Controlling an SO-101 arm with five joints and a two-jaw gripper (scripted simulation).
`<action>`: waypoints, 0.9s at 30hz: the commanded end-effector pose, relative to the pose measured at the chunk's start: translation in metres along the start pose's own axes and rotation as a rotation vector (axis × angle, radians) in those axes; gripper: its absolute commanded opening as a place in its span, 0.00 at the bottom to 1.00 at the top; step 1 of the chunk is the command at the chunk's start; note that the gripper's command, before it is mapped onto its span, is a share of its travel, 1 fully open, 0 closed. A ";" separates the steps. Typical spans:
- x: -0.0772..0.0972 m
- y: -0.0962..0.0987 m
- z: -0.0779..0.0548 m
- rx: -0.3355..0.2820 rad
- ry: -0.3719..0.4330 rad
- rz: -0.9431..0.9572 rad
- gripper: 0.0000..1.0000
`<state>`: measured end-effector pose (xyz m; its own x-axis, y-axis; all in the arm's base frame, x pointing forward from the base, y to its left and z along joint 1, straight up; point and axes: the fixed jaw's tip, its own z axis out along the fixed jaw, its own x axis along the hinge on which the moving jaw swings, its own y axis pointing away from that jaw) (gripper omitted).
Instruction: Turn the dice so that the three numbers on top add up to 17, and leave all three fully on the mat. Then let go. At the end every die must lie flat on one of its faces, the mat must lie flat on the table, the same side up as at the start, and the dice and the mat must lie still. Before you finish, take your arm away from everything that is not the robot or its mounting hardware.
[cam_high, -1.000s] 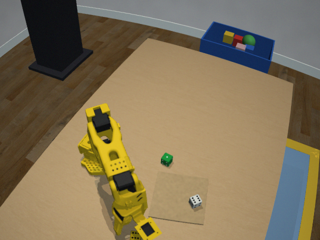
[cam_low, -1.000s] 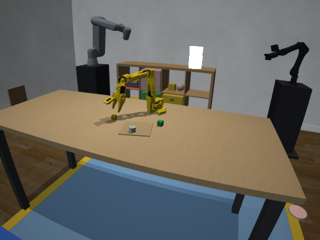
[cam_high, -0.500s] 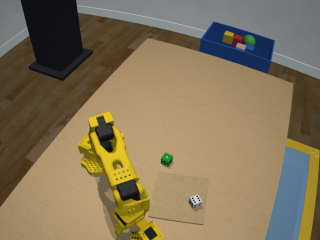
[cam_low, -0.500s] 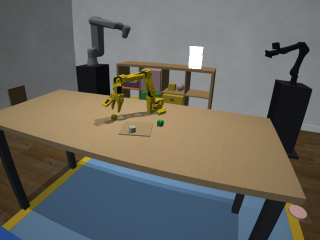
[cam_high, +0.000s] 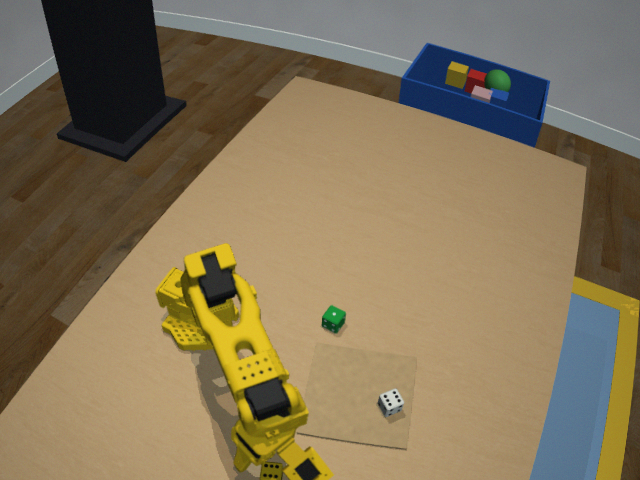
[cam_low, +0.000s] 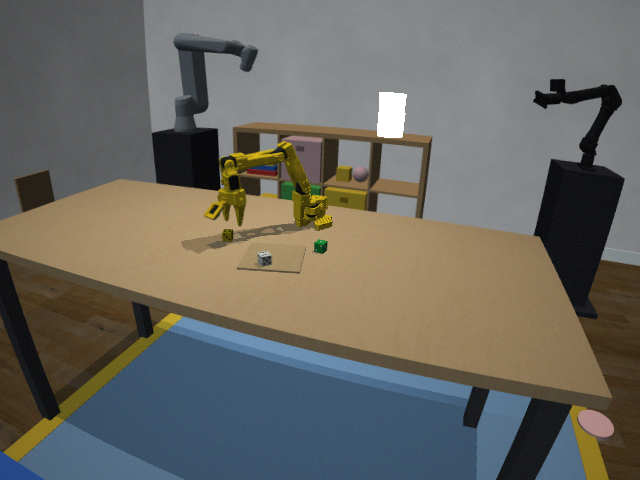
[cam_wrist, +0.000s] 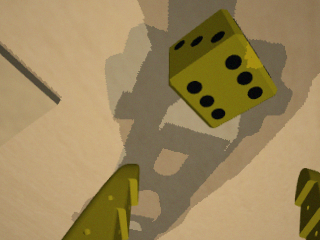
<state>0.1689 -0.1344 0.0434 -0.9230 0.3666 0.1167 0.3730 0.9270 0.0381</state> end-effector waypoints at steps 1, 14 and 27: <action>-0.006 0.001 -0.010 0.014 -0.041 -0.022 0.31; -0.006 0.001 -0.010 0.014 -0.041 -0.022 0.31; -0.007 0.001 -0.005 0.014 -0.041 -0.022 0.31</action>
<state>0.1698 -0.1351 0.0432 -0.9231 0.3655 0.1194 0.3723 0.9273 0.0391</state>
